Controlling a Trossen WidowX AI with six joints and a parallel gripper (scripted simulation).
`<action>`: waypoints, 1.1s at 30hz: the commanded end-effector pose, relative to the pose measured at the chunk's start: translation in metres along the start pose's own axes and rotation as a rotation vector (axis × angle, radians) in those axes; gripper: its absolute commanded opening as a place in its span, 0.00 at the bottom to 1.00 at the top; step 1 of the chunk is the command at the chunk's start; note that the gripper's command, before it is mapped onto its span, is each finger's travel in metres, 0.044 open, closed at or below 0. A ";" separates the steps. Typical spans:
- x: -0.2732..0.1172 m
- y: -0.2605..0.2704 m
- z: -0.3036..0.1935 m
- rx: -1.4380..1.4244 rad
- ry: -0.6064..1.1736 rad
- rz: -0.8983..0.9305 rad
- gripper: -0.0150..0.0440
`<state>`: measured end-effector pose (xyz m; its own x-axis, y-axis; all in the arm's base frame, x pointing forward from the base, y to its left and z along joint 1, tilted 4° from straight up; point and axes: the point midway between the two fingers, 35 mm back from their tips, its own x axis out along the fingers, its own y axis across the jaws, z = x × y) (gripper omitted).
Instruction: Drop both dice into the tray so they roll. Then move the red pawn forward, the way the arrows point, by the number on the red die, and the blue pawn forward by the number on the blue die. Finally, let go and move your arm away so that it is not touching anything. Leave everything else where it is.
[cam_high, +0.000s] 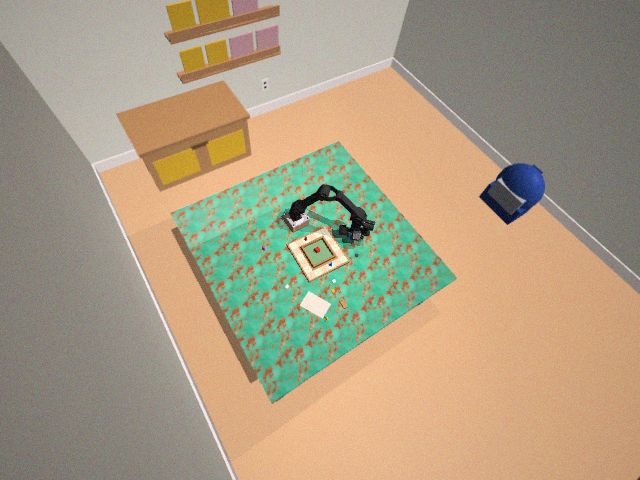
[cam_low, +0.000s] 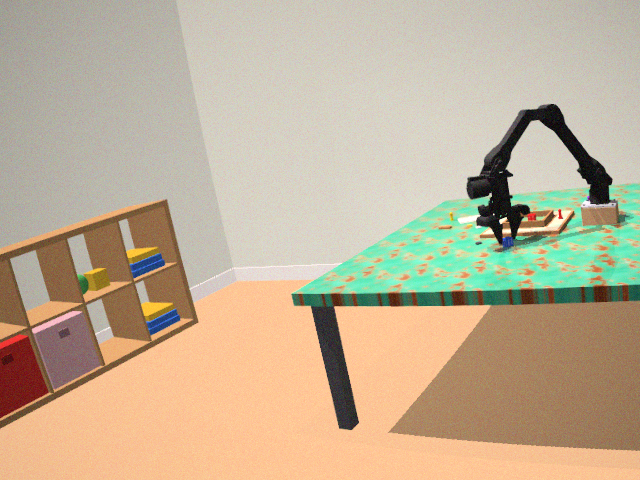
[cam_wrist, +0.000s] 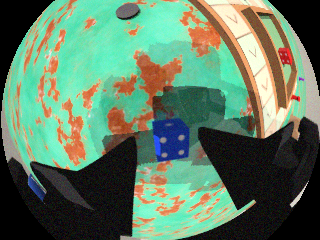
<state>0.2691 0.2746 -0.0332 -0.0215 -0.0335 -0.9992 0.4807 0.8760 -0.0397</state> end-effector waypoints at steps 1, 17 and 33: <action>0.003 -0.001 -0.001 0.005 0.004 -0.004 0.59; -0.028 0.002 0.002 0.005 0.004 -0.004 0.25; -0.119 -0.004 0.005 0.005 0.004 -0.004 0.25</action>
<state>0.2753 0.2738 0.0818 -0.0181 -0.0293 -0.9994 0.4890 0.8716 -0.0344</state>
